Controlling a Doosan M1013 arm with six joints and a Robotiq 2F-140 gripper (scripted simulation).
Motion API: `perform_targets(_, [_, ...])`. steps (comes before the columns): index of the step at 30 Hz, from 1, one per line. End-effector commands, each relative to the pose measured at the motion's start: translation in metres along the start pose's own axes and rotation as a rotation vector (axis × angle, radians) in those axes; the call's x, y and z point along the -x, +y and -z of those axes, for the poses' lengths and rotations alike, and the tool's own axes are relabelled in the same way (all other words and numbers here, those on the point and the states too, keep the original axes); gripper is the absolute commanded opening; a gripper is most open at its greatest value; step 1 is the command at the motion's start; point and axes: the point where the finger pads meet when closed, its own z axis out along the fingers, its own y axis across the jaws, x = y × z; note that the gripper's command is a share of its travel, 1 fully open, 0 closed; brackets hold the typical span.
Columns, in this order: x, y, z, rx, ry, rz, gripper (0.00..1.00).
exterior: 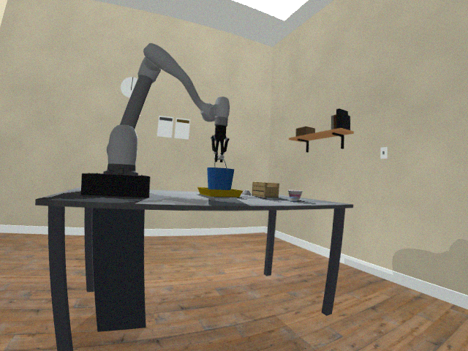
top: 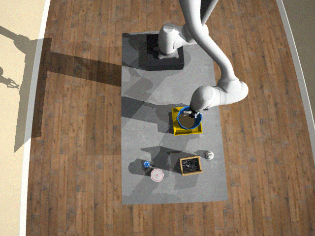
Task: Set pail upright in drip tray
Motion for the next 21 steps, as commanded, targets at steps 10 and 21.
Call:
perform_targets(10, [-0.0028,0.0004,-0.0054,-0.001,0.003,-0.002,0.10])
perform_targets(21, [-0.0029,0.0004,-0.0059,-0.001,0.003,-0.002,0.10])
